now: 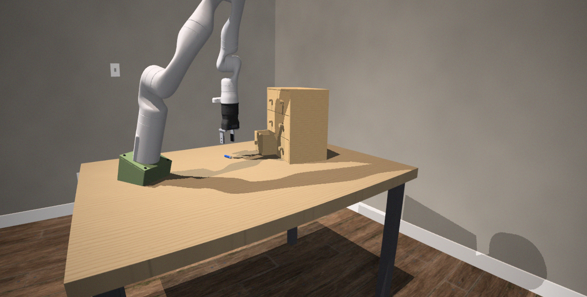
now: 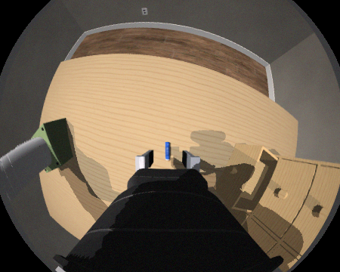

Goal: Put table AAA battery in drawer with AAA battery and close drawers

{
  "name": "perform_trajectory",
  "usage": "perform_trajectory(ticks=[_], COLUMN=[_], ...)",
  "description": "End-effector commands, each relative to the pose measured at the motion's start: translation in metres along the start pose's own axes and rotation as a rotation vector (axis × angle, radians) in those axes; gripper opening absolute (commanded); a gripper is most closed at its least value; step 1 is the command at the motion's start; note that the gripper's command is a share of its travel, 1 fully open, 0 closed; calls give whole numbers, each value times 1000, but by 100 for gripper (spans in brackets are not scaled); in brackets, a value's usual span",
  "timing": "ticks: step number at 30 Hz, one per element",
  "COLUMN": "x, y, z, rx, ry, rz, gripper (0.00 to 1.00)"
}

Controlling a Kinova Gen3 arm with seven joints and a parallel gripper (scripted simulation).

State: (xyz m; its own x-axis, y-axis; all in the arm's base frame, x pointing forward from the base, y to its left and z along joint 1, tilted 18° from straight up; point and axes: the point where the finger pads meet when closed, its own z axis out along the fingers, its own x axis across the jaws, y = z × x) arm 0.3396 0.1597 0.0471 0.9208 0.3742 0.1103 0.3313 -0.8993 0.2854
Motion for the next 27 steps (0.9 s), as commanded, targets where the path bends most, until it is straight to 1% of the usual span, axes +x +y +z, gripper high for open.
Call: perform_trajectory(ticks=[1, 24, 25, 27], x=[-1, -1, -1, -1], y=[0, 0, 0, 0], z=[1, 3, 3, 3], rx=[0, 0, 0, 0], ry=[-2, -3, -3, -3], rz=[-1, -21, -21, -21], gripper=[100, 100, 54, 54])
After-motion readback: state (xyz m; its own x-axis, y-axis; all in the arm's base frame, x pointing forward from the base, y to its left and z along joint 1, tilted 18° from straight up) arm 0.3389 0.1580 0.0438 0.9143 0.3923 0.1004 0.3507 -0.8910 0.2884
